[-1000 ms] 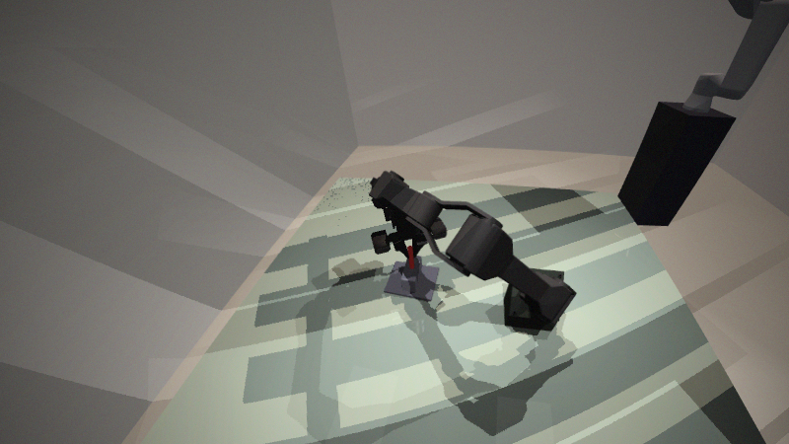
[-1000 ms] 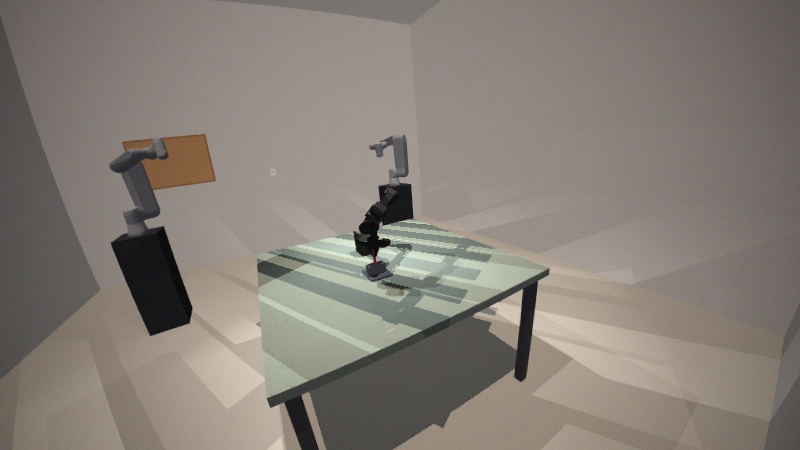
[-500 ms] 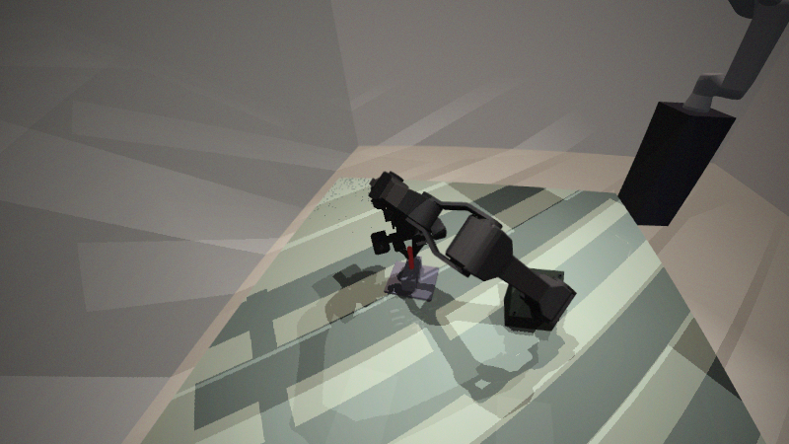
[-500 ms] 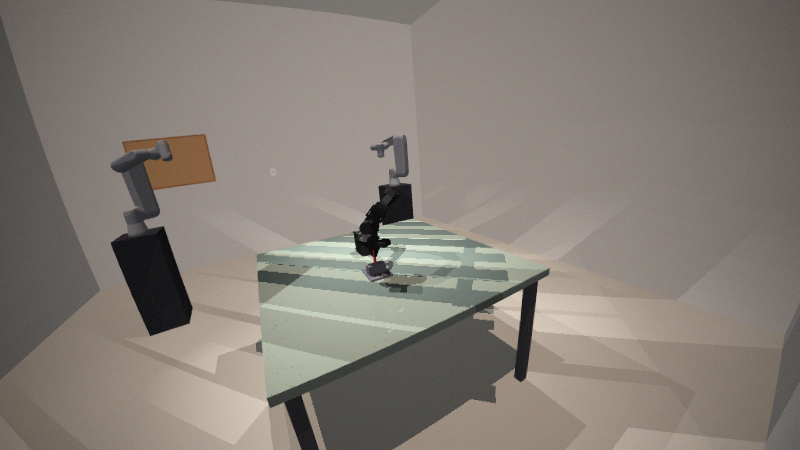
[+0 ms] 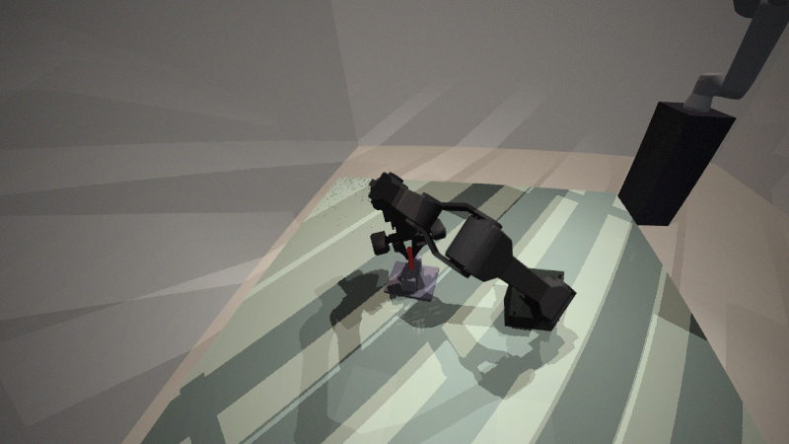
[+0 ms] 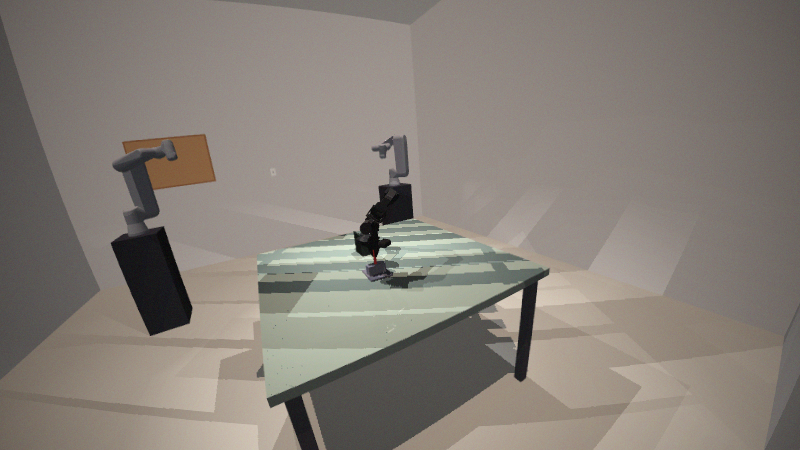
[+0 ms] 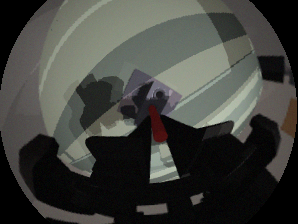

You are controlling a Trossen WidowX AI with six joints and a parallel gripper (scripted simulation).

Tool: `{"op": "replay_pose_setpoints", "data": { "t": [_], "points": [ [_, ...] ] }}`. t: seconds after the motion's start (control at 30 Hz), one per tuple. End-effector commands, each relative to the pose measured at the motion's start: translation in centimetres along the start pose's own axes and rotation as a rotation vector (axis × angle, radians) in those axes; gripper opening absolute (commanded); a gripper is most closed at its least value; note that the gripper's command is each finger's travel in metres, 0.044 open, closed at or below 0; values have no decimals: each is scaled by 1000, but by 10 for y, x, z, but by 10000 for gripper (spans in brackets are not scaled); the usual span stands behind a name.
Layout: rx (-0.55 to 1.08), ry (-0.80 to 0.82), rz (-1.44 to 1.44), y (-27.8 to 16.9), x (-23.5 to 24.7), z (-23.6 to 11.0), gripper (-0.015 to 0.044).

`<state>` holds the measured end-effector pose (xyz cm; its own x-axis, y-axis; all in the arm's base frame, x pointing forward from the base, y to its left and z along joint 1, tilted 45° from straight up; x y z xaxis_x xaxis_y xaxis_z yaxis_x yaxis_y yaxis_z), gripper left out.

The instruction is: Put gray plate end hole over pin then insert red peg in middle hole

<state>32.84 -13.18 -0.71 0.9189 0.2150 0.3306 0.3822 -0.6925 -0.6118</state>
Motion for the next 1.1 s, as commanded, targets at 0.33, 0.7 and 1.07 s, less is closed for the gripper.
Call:
{"op": "replay_pose_setpoints", "data": {
  "t": [0.33, 0.7, 1.07],
  "points": [
    [0, 0, 0, 0, 0, 0, 150],
    [1, 1, 1, 0, 0, -1, 150],
    [6, 4, 7, 0, -1, -9, 150]
  ]
}}
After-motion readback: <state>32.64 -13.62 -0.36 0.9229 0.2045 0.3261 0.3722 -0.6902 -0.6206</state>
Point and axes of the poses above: the point midway between the two fingers, 35 mm back from their tips, its own z axis out along the fingers, its own x axis across the jaws, y = z × x, the point moved 2 cm from there along -z, back along the fingers, and after that the axes turned 2 degrees about z, right-handed, at the moved point
